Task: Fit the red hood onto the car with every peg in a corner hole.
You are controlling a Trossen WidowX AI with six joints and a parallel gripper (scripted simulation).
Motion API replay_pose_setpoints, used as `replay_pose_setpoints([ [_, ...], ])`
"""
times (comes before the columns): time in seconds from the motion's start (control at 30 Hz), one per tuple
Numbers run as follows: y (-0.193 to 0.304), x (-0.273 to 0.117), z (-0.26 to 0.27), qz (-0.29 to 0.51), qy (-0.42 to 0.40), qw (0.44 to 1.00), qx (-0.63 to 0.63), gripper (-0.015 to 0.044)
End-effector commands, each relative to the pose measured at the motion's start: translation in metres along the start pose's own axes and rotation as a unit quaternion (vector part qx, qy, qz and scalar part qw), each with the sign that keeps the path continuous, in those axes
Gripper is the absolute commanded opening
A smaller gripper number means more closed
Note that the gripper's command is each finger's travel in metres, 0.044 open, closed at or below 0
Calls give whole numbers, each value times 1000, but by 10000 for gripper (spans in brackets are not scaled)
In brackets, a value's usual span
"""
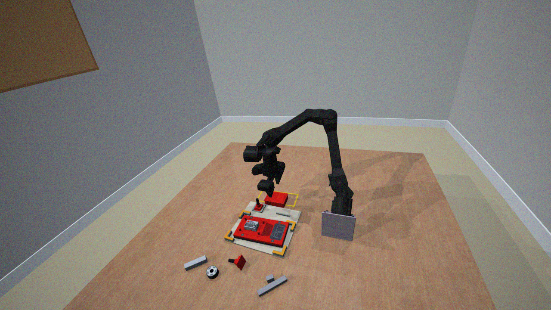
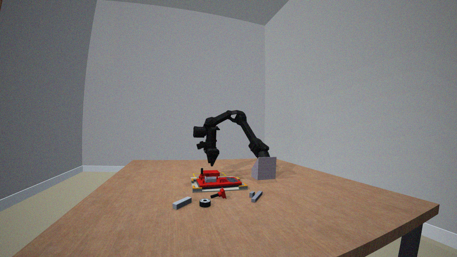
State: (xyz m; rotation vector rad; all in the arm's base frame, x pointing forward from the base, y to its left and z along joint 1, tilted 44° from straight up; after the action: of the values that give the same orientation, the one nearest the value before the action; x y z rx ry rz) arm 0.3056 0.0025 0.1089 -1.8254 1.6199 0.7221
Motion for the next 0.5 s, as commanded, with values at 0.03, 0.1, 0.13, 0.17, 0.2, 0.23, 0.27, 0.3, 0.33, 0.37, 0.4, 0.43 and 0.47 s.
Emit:
replay_pose_setpoints([
  [0.03,2,6,0,4,2,1000,-4,440],
  [0.1,2,7,0,4,2,1000,-4,440],
  [0.13,2,8,0,4,2,1000,-4,440],
  [0.17,2,9,0,4,2,1000,-4,440],
  [0.2,2,9,0,4,2,1000,-4,440],
  [0.23,2,10,0,4,2,1000,-4,440],
  [0.27,2,11,0,4,3,1000,-4,440],
  [0.3,2,11,0,4,3,1000,-4,440],
  [0.33,2,12,0,4,3,1000,-4,440],
  [0.37,2,13,0,4,3,1000,-4,440],
  [0.4,2,14,0,4,3,1000,-4,440],
  [0.43,2,14,0,4,3,1000,-4,440],
  [0.47,2,15,0,4,3,1000,-4,440],
])
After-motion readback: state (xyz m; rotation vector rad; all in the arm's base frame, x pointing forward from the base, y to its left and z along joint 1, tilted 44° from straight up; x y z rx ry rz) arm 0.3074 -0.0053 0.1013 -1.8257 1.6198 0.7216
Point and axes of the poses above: the point midway between the two fingers, 35 mm back from their tips, its own x axis out along the fingers, its own z axis across the jaws, y = z × x, the point moved 4 cm from there along -x, back along the fingers, and after that the axes turned 4 degrees about x, right-handed, at the moved point
